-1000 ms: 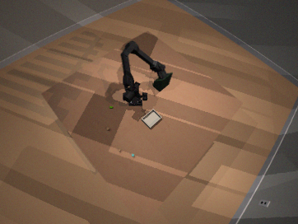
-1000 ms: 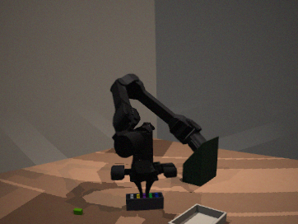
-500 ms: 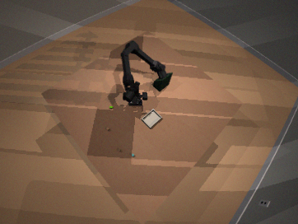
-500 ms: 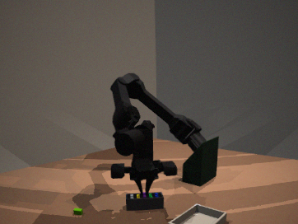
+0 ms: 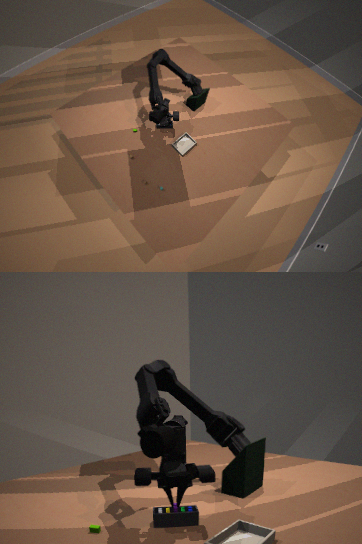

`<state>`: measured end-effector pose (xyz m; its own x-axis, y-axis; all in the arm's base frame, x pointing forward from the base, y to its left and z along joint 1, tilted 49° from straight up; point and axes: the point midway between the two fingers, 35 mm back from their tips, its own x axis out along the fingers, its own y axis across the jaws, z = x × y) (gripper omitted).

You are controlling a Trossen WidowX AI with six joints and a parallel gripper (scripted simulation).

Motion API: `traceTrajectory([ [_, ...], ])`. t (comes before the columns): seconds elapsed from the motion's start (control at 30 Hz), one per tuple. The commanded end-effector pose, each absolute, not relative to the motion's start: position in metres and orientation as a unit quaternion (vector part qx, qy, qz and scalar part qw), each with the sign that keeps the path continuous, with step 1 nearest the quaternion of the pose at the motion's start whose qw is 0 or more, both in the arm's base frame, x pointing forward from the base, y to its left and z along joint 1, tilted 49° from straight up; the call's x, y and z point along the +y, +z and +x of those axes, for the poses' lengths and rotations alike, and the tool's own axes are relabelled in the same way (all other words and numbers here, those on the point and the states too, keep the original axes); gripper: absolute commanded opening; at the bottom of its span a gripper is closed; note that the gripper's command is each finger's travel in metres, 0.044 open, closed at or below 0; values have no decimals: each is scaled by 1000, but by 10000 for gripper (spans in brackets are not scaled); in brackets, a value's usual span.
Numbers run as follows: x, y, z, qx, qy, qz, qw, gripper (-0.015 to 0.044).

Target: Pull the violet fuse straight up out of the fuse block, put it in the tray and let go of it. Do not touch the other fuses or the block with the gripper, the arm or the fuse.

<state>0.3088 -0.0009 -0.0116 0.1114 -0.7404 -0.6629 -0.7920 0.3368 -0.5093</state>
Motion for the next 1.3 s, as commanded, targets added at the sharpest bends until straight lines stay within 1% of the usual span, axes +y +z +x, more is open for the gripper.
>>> traceTrajectory([
  [0.0,2,-9,309,665,27,-574,478,0],
  [1.27,16,3,307,665,28,-575,476,0],
])
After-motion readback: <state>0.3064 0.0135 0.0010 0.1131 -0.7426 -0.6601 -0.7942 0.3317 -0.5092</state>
